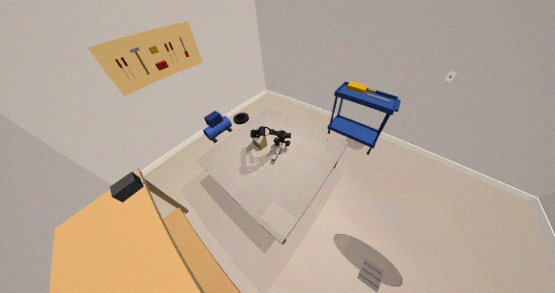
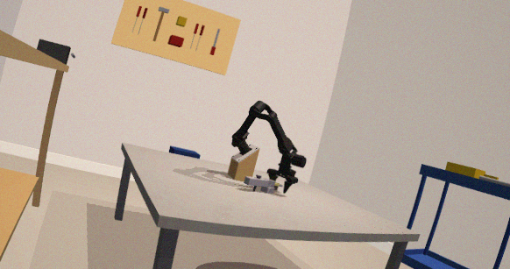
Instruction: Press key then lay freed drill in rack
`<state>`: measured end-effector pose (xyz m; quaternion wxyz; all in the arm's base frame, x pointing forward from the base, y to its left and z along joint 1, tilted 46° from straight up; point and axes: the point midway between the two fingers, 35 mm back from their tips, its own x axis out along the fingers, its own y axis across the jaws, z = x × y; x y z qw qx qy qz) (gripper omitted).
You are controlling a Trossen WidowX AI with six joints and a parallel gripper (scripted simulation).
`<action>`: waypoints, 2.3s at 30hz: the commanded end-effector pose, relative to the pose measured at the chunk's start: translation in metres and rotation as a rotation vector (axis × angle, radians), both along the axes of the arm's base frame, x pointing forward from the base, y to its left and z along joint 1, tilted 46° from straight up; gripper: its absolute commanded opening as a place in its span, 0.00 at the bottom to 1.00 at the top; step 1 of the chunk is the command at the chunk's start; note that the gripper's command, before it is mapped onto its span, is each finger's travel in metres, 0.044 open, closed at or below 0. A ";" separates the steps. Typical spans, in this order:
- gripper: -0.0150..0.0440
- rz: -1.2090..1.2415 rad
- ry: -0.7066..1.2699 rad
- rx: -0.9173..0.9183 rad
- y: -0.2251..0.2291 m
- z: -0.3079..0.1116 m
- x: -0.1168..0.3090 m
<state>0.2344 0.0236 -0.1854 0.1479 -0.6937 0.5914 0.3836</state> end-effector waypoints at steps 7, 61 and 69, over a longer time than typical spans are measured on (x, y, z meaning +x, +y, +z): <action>1.00 0.004 0.001 -0.005 -0.004 0.003 0.002; 0.25 0.004 0.001 -0.005 -0.002 0.006 0.000; 0.25 0.004 0.001 -0.005 -0.002 0.006 0.000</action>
